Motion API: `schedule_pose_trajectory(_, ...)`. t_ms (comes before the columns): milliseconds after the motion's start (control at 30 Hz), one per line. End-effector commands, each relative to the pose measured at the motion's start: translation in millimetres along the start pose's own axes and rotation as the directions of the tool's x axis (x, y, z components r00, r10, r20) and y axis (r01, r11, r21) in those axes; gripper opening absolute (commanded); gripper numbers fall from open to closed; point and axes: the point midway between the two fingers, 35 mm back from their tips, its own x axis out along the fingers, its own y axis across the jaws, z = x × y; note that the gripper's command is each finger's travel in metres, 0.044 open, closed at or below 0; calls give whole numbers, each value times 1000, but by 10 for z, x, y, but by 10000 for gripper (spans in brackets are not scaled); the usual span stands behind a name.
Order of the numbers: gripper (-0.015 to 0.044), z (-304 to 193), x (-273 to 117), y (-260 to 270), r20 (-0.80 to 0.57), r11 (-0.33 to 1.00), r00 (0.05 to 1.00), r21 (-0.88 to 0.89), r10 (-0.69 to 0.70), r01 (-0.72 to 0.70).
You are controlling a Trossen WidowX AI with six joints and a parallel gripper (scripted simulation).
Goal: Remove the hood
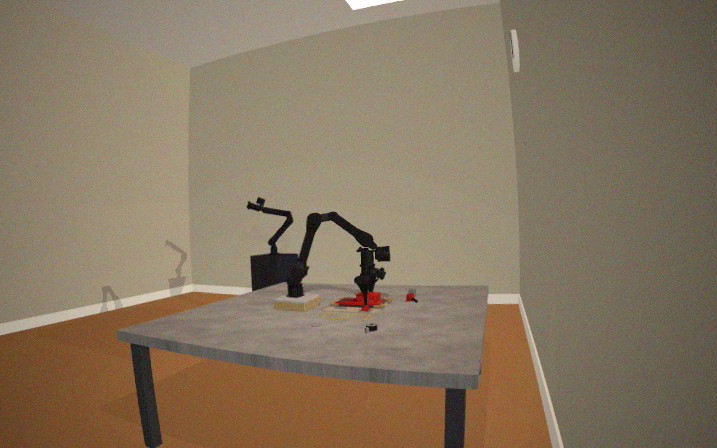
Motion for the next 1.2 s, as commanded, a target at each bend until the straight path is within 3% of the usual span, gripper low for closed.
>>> schedule_pose_trajectory(0,0,3,-33,-1,1,1000,1000,1,-1,1)
schedule_pose_trajectory(767,0,1,-193,0,0,1000,1000,1,0,0)
schedule_pose_trajectory(1167,0,-2,-632,-2,0,1000,1000,1,0,0)
